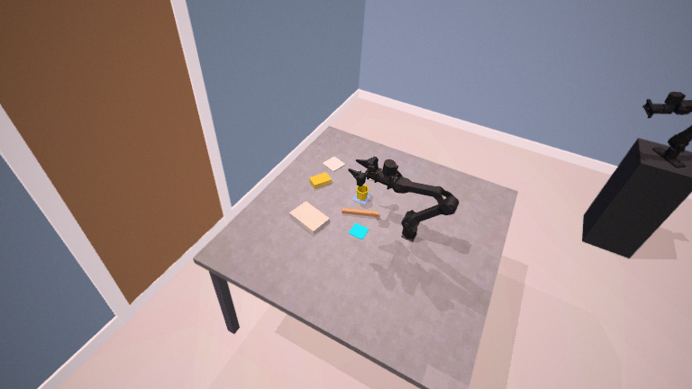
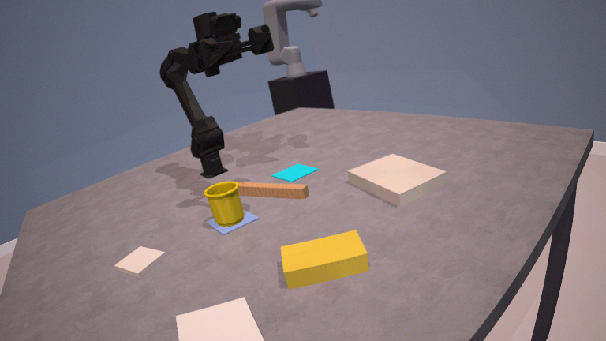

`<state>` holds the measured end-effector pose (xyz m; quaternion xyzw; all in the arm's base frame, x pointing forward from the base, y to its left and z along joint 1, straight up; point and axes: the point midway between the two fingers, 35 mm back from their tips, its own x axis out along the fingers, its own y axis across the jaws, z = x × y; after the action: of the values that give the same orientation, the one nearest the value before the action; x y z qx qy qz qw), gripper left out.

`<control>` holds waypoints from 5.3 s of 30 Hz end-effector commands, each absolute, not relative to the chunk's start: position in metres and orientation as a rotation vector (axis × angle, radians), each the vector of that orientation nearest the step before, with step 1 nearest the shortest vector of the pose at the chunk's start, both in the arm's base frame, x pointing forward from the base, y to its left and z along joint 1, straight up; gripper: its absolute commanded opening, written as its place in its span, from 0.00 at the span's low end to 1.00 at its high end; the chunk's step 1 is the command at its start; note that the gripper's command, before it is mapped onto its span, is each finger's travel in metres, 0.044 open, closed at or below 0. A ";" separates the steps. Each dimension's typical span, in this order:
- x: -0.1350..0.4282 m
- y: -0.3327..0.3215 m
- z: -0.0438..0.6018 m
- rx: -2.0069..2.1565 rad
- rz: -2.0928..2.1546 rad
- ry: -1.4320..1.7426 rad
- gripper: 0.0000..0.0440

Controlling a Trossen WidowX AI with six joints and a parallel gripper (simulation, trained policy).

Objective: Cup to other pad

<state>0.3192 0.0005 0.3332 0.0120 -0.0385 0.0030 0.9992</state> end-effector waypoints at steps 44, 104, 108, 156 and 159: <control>0.354 0.028 0.286 0.283 -0.043 0.567 0.28; 0.333 -0.039 0.184 0.089 -0.217 1.493 0.42; 0.332 -0.047 0.177 0.080 -0.219 1.526 0.43; 0.320 -0.090 0.059 -0.164 0.071 1.732 0.03; 0.318 -0.089 0.062 -0.191 0.103 1.734 0.00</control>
<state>0.3222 -0.0901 0.0616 -0.0727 0.7576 0.0324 0.6479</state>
